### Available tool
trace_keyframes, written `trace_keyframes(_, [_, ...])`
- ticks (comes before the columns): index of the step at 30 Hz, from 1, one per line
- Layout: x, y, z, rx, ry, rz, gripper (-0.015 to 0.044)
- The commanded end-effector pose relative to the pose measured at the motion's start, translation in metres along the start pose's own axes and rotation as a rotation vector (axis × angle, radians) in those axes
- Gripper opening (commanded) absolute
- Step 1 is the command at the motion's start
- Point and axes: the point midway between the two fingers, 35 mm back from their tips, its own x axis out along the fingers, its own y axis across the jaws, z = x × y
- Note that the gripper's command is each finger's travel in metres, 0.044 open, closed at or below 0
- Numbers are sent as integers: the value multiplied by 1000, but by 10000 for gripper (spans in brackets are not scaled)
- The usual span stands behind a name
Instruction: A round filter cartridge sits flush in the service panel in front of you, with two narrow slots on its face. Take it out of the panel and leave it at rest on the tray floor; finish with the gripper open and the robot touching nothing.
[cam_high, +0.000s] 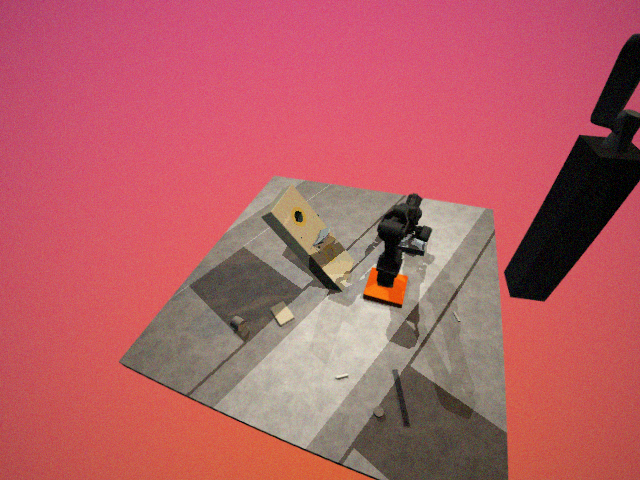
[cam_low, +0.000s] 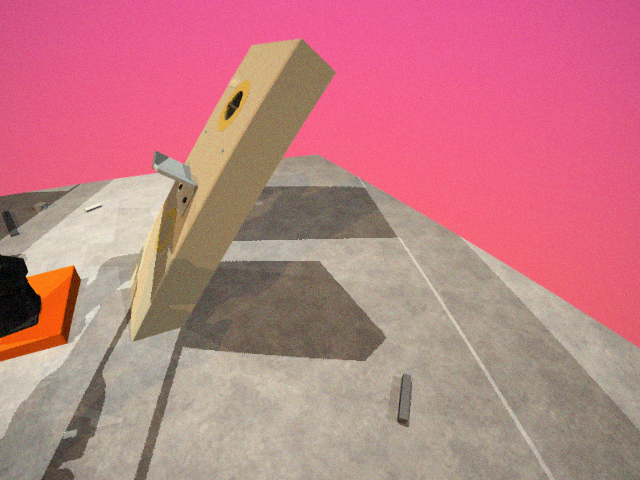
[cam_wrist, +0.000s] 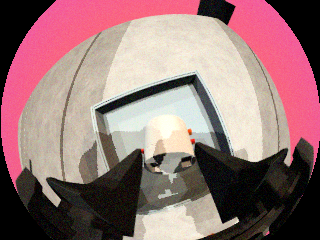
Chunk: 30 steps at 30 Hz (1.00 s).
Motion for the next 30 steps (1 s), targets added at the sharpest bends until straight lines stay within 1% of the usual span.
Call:
trace_keyframes(1, [0, 0, 0, 0, 1, 0, 341])
trace_keyframes(5, [0, 0, 0, 0, 1, 0, 440])
trace_keyframes(8, [0, 0, 0, 0, 1, 0, 440])
trace_keyframes(10, [-7, 0, 6, 0, 1, 0, 440])
trace_keyframes(14, [-52, 0, 32, 0, 0, 0, 440])
trace_keyframes(16, [-61, 0, 35, 0, 0, 0, 440])
trace_keyframes(18, [-61, 0, 35, 0, 0, 0, 440])
trace_keyframes(19, [-48, 1, 33, -3, -15, 6, 440])
trace_keyframes(30, [-48, 1, 33, -3, -15, 6, 440])
